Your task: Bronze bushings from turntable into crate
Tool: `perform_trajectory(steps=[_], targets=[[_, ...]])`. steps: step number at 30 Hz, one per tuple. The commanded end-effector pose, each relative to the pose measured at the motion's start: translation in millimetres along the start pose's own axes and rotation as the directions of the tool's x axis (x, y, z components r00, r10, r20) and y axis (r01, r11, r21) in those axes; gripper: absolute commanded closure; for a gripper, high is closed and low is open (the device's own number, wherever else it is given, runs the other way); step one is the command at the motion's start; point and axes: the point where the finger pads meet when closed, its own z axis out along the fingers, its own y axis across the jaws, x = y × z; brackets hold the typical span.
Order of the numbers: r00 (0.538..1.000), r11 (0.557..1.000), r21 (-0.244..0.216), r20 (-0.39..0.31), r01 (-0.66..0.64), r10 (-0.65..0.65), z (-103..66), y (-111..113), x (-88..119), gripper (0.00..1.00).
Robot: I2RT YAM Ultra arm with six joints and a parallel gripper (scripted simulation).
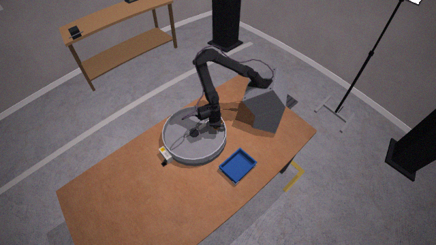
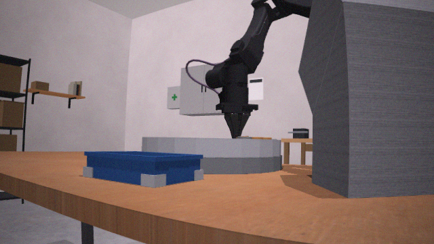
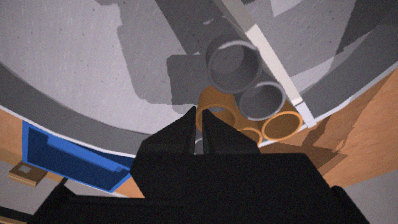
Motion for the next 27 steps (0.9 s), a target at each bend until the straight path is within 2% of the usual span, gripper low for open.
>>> perform_trajectory(steps=[1,5,13,15,21,27], targets=[[1.000,1.000,0.008,0.007,0.009,-0.009,-12.0,-2,2,1.00],[1.000,1.000,0.008,0.007,0.009,-0.009,-24.9,-2,2,1.00],[1.000,1.000,0.000,0.019,-0.001,0.001,-62.9,1,-4,1.00],[1.000,1.000,0.000,0.019,-0.001,0.001,-62.9,1,-4,1.00],[0.999,1.000,-0.010,0.031,-0.012,0.012,-80.0,5,-11,1.00],[0.999,1.000,-0.011,0.033,-0.013,0.013,-81.2,5,-12,1.00]])
